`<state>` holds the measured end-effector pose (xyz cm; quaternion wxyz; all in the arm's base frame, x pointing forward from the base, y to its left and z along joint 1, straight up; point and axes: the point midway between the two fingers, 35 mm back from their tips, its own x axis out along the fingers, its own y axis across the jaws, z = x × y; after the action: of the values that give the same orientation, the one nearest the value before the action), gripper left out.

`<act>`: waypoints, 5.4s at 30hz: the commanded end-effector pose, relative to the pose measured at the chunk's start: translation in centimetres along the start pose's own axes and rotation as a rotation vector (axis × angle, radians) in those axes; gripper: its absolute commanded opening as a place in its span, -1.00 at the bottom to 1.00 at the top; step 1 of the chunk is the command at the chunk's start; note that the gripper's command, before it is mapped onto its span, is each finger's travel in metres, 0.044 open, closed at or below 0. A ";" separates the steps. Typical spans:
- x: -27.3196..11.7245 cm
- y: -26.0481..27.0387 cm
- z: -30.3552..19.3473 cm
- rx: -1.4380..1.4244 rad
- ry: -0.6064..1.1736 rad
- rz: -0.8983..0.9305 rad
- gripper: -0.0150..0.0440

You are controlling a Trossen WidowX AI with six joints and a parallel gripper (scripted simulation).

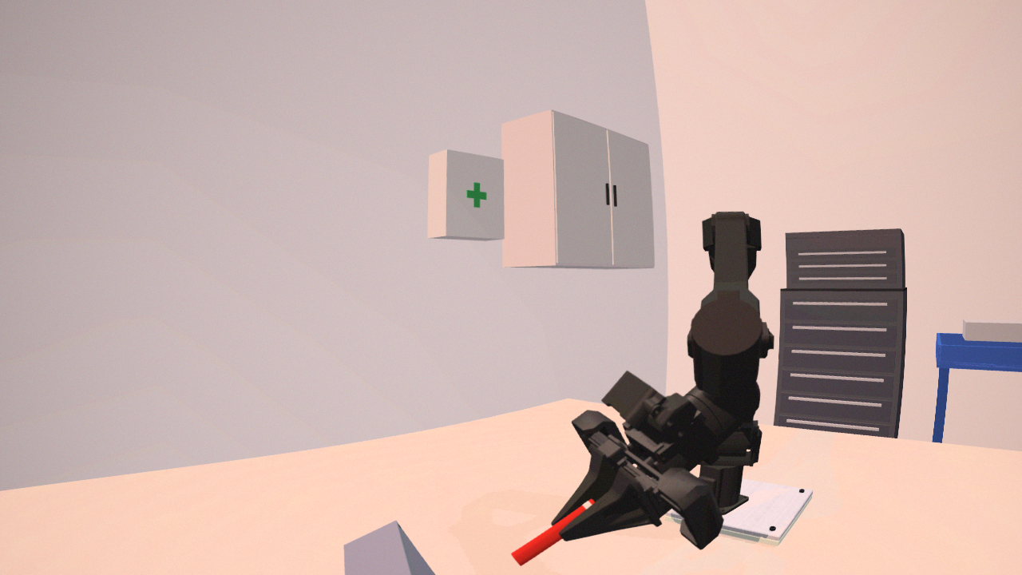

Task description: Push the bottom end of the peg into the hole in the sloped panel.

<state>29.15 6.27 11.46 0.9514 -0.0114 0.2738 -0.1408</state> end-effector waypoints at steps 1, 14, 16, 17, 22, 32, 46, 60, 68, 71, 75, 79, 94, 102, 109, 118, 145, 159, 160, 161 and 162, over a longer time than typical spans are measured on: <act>0.1 0.1 0.2 0.016 -0.016 0.003 -0.49; 1.3 0.5 0.3 0.042 -0.042 0.014 -0.49; 1.5 0.5 0.3 0.046 -0.046 0.016 -0.49; 1.5 0.5 0.3 0.048 -0.048 0.016 -0.49; 2.0 0.6 0.3 0.057 -0.059 0.020 -0.49; 2.8 0.7 0.3 0.075 -0.080 0.027 -0.49; 3.6 0.8 0.2 0.084 -0.104 0.034 -0.49; 4.4 0.7 0.3 0.088 -0.117 0.037 -0.49; 5.5 0.7 0.4 0.091 -0.118 0.037 -0.49; 5.8 0.8 0.4 0.091 -0.118 0.037 -0.49; 6.3 0.8 0.4 0.091 -0.118 0.037 -0.49; 5.8 0.7 0.5 0.095 -0.122 0.037 -0.49; 6.1 0.7 0.5 0.095 -0.122 0.037 -0.49; 6.3 0.8 0.4 0.095 -0.122 0.037 -0.49; 6.5 0.8 0.4 0.095 -0.122 0.037 -0.49; 6.8 0.8 0.4 0.095 -0.122 0.037 -0.49; 7.7 0.9 0.6 0.095 -0.123 0.037 -0.49; 8.6 0.9 0.8 0.095 -0.123 0.037 -0.49; 8.6 0.9 0.8 0.095 -0.124 0.037 -0.49; 8.7 0.9 0.8 0.095 -0.124 0.037 -0.49; 8.7 0.9 0.8 0.095 -0.124 0.037 -0.49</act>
<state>36.61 4.70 7.77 0.9685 0.0318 0.2064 -0.1357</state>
